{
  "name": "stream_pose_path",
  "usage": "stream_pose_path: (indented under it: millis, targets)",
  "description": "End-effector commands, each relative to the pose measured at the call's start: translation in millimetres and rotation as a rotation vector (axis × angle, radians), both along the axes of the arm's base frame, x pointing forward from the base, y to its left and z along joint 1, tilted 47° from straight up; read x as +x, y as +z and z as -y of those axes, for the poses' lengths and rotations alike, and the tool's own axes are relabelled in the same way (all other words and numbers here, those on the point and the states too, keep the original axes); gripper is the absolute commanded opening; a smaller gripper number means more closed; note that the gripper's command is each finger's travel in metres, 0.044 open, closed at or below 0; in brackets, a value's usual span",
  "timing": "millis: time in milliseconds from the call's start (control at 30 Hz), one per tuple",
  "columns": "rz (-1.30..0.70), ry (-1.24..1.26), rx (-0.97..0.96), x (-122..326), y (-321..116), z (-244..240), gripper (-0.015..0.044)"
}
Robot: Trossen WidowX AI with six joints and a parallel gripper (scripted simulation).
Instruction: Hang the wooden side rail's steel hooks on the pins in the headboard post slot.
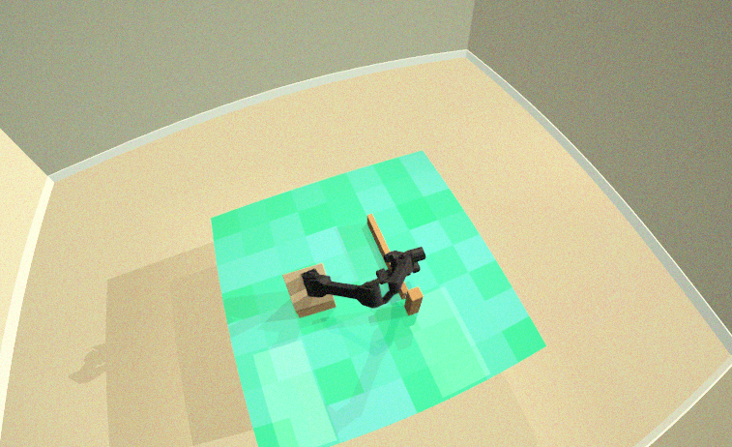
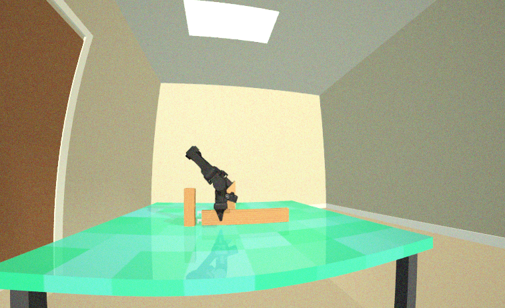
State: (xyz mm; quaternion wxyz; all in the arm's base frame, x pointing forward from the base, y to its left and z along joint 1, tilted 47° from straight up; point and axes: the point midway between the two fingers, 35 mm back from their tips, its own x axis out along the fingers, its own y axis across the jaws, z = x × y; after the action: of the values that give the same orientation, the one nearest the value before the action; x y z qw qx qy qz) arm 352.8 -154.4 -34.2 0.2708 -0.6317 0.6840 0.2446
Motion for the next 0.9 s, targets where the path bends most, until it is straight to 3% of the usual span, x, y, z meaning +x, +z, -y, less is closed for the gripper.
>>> stream_pose_path:
  millis: [0, 867]
  targets:
    - [0.014, 0.007, -0.001, 3.8, 3.6, -4.4, 0.0]
    - [0.014, 0.007, -0.001, 4.0, 6.5, -7.6, 0.0]
